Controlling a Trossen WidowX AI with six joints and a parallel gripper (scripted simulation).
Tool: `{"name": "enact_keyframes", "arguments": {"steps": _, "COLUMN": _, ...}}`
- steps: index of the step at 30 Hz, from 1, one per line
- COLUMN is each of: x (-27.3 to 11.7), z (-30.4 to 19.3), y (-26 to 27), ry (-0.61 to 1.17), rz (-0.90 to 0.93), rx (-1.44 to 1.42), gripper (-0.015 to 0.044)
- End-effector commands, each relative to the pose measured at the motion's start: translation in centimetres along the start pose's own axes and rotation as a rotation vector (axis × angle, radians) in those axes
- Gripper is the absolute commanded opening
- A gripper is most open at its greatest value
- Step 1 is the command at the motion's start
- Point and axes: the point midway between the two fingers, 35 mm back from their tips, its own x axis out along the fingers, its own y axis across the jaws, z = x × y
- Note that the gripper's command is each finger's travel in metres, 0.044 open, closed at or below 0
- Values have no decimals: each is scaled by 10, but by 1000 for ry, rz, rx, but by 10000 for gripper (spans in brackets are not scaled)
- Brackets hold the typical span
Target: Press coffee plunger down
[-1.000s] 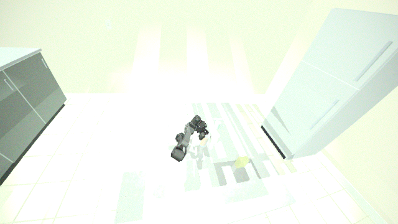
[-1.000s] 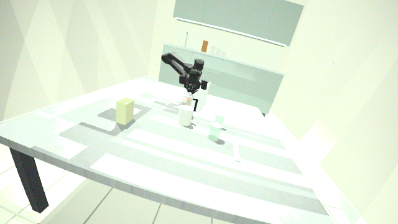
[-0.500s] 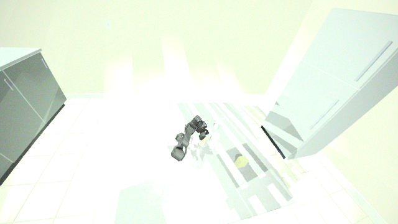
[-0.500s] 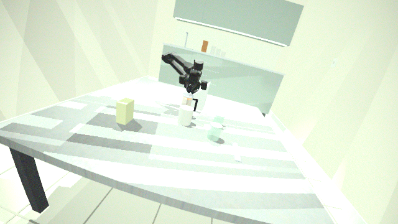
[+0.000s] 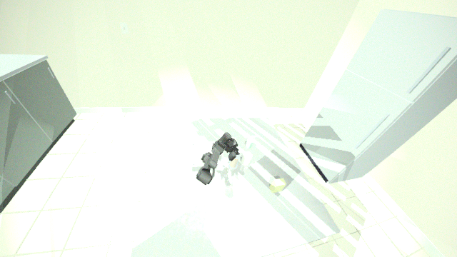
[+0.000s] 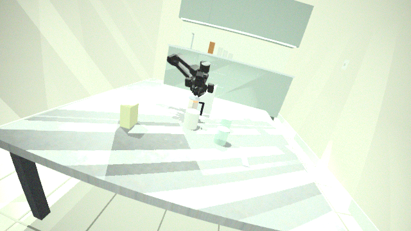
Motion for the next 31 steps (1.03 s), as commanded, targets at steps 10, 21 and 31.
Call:
{"name": "enact_keyframes", "arguments": {"steps": 10, "x": 0, "z": 0, "y": 0, "ry": 0, "rz": 0, "rx": 0, "gripper": 440}}
{"name": "enact_keyframes", "arguments": {"steps": 21, "x": -33, "z": 36, "y": 7, "ry": 32, "rz": 15, "rx": -5, "gripper": 440}}
{"name": "enact_keyframes", "arguments": {"steps": 31, "x": -56, "z": 58, "y": -2, "ry": 14, "rz": 2, "rx": -12, "gripper": 440}}
